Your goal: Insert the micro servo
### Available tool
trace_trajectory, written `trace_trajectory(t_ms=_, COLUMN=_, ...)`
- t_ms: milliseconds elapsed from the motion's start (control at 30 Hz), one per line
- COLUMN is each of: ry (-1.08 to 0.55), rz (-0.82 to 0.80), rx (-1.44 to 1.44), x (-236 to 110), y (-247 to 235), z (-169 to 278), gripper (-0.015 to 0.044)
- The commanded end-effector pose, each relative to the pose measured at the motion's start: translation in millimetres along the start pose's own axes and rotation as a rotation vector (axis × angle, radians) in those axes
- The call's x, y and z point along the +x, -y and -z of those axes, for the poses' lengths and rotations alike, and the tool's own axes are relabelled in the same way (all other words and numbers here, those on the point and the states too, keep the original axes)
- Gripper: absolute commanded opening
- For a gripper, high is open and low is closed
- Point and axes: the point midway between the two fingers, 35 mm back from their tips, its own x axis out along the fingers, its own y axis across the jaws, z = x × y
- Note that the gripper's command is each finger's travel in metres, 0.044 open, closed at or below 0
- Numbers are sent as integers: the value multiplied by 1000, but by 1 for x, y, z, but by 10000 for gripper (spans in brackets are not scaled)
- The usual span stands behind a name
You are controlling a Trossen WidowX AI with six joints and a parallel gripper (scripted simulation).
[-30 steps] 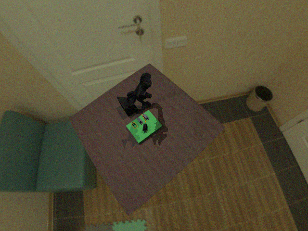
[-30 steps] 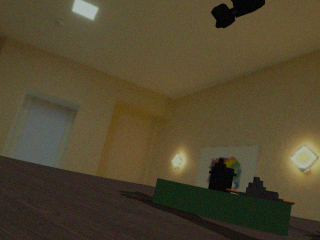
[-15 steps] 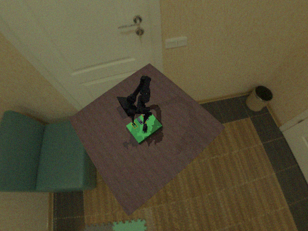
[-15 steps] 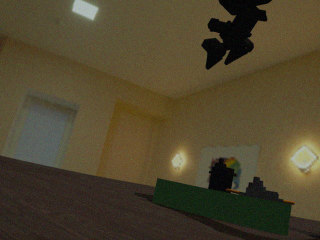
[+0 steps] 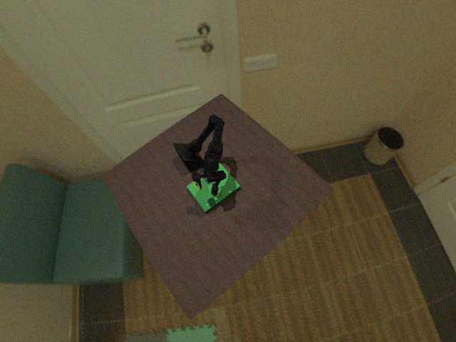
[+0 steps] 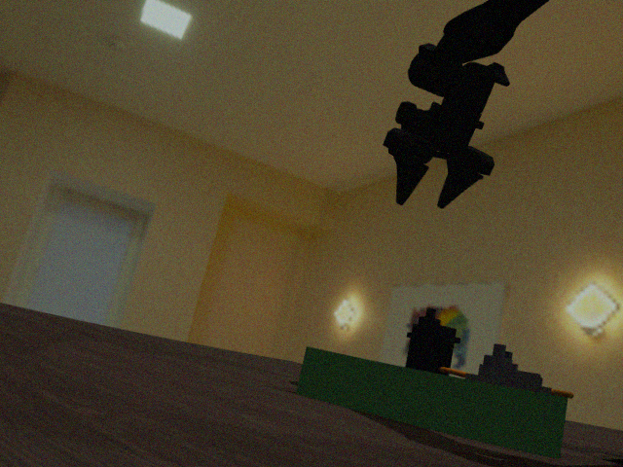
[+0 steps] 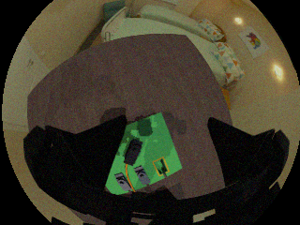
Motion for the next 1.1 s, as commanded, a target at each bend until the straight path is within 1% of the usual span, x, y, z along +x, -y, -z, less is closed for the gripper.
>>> trace_trajectory(t_ms=0, ry=-103, rz=-50, rx=67, x=16, y=-9, z=23, gripper=440)
trace_trajectory(t_ms=367, ry=-408, rz=-154, rx=265, x=49, y=-39, z=85, gripper=440)
trace_trajectory(t_ms=667, ry=-630, rz=-190, rx=426, x=61, y=-59, z=128, gripper=440)
trace_trajectory(t_ms=867, ry=-645, rz=-191, rx=438, x=63, y=-60, z=132, gripper=440)
trace_trajectory(t_ms=1067, ry=-645, rz=-192, rx=438, x=80, y=-67, z=145, gripper=440)
